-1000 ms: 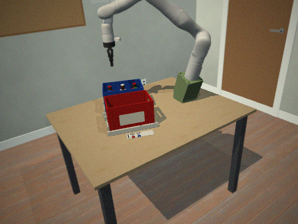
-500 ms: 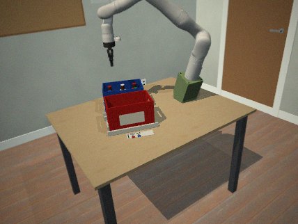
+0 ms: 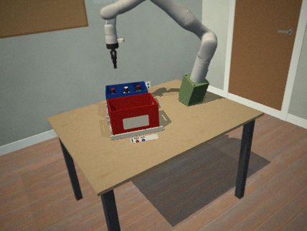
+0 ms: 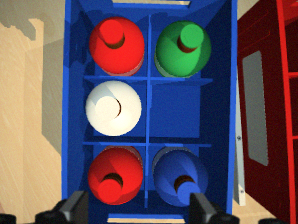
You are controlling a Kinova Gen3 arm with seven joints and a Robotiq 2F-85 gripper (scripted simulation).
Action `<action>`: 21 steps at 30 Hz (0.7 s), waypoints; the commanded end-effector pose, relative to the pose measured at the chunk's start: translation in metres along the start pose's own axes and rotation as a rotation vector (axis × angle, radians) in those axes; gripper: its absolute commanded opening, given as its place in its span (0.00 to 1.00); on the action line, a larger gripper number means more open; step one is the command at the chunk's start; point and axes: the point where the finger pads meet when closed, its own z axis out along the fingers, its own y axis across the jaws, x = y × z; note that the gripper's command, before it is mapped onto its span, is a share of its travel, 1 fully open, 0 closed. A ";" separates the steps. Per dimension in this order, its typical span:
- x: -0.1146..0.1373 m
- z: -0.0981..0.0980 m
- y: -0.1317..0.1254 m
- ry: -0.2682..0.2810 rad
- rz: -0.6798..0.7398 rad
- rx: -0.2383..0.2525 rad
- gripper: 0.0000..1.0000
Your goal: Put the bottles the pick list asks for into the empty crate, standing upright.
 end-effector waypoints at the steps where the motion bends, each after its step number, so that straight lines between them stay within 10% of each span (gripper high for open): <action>1: 0.000 -0.001 0.000 -0.002 0.000 0.001 0.67; 21: 0.020 0.013 -0.005 -0.002 -0.167 0.001 0.67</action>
